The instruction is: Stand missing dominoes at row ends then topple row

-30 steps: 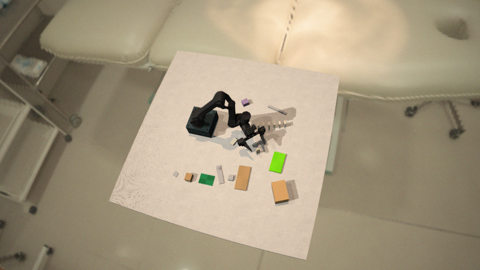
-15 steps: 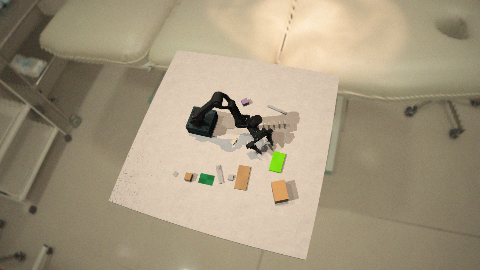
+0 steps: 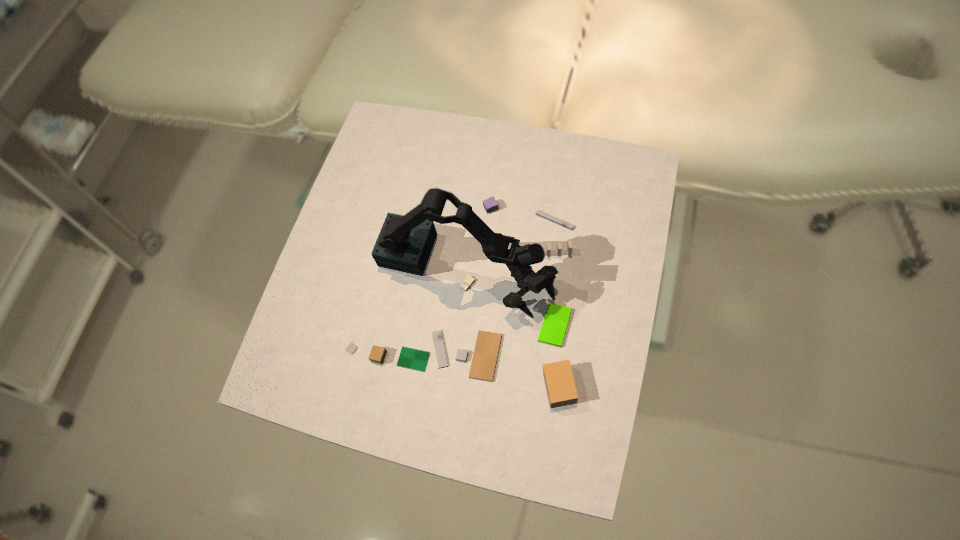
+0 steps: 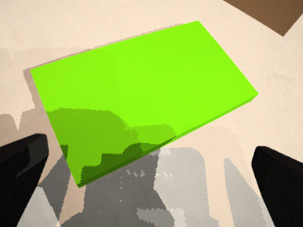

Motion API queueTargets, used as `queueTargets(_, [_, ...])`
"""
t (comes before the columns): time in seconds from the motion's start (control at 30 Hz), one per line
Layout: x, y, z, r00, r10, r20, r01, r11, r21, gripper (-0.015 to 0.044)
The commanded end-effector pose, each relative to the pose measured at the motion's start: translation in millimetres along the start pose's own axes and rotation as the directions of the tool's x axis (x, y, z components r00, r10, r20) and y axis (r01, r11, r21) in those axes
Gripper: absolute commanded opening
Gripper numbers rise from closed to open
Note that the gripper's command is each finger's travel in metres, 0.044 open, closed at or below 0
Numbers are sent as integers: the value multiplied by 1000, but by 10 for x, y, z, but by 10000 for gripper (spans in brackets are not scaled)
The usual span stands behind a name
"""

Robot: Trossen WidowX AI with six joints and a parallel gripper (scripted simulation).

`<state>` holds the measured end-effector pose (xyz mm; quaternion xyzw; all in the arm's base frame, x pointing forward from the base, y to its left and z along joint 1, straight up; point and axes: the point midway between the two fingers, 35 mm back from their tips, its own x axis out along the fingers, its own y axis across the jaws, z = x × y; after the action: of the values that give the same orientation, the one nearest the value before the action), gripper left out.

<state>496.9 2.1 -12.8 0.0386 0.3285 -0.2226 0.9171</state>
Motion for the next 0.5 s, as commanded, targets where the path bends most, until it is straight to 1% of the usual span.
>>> queueTargets(0.0, [-190,-159,408,927,96,-364,-47,989,141,440])
queueTargets(0.33, [-503,-353,343,803,109,-587,13,980,200,440])
queueTargets(0.47, [-606,-413,283,760,98,-643,39,980,196,440])
